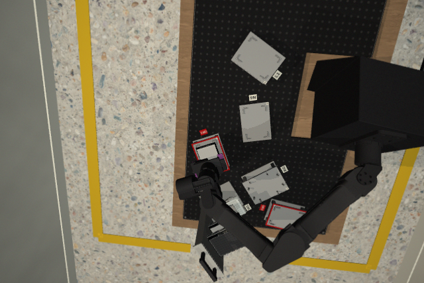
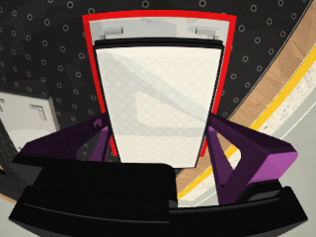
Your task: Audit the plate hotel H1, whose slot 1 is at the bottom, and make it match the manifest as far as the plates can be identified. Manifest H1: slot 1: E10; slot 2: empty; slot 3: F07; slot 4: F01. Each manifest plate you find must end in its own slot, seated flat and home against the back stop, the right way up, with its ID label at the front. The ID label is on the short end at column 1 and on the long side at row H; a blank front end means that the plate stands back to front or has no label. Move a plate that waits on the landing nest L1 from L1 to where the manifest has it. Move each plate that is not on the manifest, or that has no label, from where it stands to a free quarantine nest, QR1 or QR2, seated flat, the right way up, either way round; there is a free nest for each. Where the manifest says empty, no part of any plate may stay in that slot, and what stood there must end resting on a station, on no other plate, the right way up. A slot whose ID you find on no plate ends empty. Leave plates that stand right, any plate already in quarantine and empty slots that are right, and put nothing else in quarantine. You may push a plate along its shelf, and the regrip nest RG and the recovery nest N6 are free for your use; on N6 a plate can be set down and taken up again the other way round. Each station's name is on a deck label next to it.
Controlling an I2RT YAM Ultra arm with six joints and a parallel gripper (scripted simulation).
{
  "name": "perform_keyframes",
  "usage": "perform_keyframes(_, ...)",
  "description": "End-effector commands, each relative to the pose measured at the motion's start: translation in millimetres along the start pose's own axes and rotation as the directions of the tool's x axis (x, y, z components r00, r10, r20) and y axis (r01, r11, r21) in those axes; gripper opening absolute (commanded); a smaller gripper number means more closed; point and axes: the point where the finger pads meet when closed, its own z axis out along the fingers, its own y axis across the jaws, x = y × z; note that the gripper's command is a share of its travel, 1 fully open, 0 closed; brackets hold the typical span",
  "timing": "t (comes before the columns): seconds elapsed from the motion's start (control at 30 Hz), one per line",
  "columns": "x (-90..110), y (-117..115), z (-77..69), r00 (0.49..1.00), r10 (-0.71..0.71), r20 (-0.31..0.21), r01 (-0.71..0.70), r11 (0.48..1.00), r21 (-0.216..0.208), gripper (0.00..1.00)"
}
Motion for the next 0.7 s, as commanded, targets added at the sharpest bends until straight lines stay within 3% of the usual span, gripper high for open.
perform_keyframes(0.0, 0, -5, -3.9, 1.000, -0.006, -0.003, 0.006, 1.000, 0.017, 0.86)
perform_keyframes(0.67, 0, -5, 8.1, 1.000, -0.006, -0.002, 0.006, 1.000, 0.017, 0.86)
